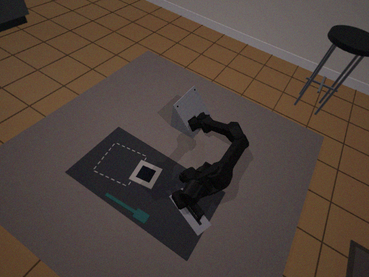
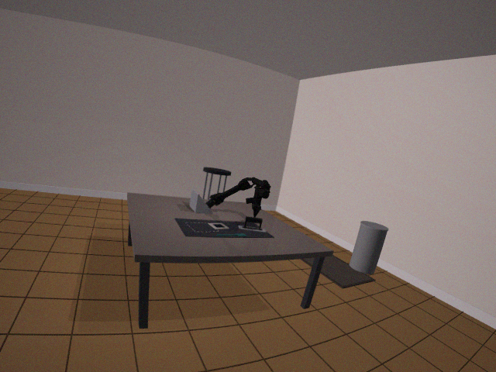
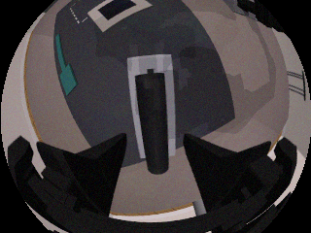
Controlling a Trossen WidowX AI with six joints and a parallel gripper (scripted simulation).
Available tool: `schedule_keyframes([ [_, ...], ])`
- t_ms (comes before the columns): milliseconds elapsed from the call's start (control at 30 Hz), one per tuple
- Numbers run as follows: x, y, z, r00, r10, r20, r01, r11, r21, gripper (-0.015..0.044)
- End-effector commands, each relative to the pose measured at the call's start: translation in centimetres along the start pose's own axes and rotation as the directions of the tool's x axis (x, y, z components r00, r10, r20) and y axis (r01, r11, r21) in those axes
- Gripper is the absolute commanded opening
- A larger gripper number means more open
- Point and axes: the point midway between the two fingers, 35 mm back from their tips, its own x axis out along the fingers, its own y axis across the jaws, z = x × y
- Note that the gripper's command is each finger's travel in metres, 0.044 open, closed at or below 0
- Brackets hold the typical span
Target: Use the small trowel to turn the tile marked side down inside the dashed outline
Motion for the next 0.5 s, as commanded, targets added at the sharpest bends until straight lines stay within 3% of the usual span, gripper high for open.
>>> schedule_keyframes([
  [0, -0.8, -0.1, 0.0, 1.0, -0.001, -0.008, 0.001, 1.0, 0.028, 0.027],
  [300, -1.9, 0.0, 0.3, 1.0, 0.026, -0.015, -0.026, 0.999, 0.024, 0.03],
  [467, -1.6, -0.1, 0.4, 0.998, 0.057, 0.005, -0.056, 0.991, -0.118, 0.03],
])
